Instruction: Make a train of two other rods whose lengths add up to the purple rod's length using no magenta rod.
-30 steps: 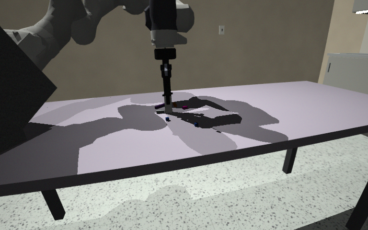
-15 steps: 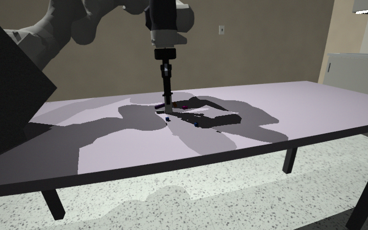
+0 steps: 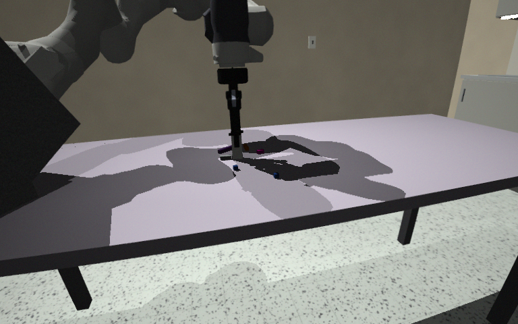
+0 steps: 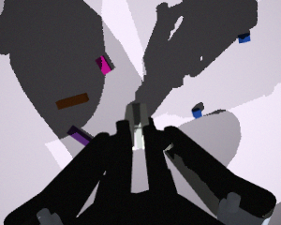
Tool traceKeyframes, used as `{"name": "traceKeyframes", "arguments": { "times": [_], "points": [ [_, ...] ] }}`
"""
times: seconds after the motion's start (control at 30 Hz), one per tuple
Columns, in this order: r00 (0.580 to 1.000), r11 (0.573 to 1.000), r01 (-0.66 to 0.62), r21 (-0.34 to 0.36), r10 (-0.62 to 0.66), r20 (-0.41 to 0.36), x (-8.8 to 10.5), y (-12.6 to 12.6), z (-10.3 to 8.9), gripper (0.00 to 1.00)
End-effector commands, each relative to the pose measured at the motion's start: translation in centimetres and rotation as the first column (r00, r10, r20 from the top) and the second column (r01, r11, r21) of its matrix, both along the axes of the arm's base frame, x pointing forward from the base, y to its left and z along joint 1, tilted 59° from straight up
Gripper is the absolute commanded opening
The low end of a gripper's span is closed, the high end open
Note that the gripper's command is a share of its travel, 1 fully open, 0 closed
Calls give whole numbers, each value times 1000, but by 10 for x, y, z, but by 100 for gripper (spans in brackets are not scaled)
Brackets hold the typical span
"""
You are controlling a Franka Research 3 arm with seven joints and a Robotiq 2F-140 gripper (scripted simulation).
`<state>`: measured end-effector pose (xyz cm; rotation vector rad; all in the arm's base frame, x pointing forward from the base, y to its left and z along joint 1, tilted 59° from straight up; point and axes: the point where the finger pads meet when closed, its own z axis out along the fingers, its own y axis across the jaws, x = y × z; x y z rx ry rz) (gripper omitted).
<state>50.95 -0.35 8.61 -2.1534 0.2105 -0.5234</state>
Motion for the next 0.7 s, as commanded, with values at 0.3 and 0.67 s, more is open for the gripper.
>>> {"name": "traceKeyframes", "arguments": {
  "times": [0.3, 0.67],
  "points": [
    [1000, 1000, -1, -4, 1, 5, 1, 0, 0, 10],
    [1000, 1000, -1, -4, 1, 5, 1, 0, 0, 15]
  ]
}}
